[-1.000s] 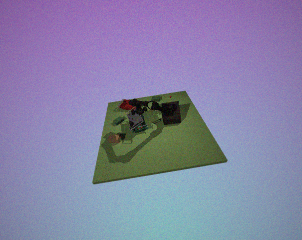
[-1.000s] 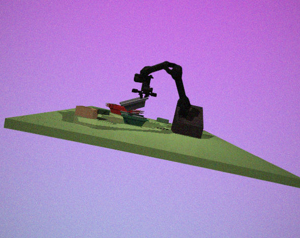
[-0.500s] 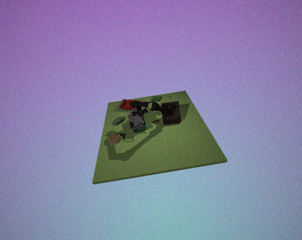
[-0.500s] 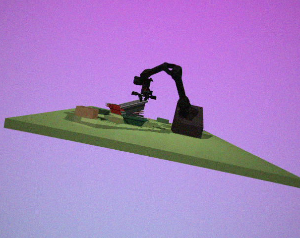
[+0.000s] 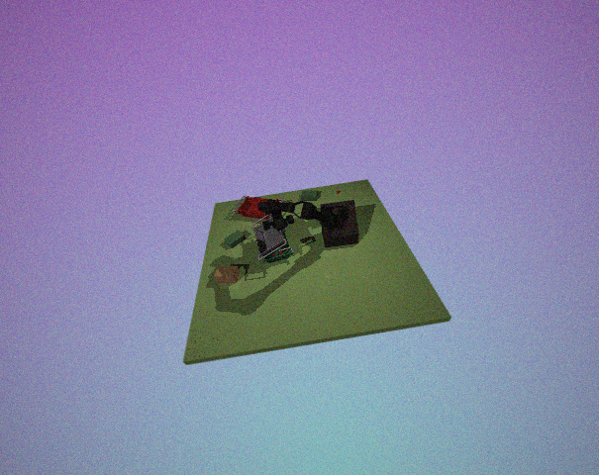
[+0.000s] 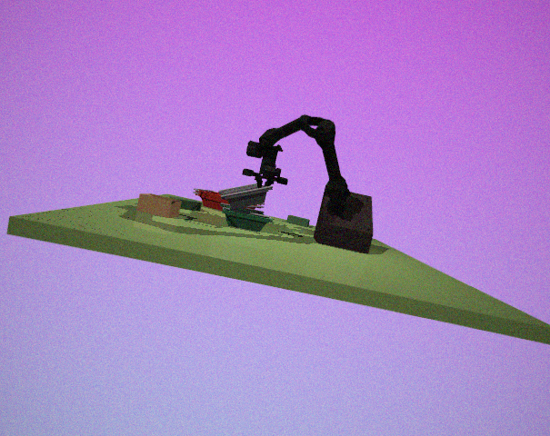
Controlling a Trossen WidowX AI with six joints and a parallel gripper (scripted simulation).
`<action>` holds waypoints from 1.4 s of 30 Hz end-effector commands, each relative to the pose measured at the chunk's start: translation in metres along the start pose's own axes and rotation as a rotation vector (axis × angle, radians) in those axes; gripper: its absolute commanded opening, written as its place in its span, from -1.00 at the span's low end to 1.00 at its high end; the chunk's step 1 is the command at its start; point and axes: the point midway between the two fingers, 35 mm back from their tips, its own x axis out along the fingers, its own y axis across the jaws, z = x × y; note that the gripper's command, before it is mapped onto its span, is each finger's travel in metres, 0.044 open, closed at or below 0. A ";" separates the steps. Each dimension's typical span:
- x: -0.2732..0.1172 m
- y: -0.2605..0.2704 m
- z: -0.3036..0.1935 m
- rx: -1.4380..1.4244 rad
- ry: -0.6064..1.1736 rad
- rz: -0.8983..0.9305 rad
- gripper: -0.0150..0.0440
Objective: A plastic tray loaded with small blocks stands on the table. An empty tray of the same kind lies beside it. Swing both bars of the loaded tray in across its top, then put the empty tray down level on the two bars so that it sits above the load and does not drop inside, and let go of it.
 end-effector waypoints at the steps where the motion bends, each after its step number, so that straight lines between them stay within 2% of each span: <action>1: 0.005 0.005 0.001 0.003 -0.002 0.008 -0.49; 42: 0.019 0.014 0.001 0.003 -0.002 0.009 -0.49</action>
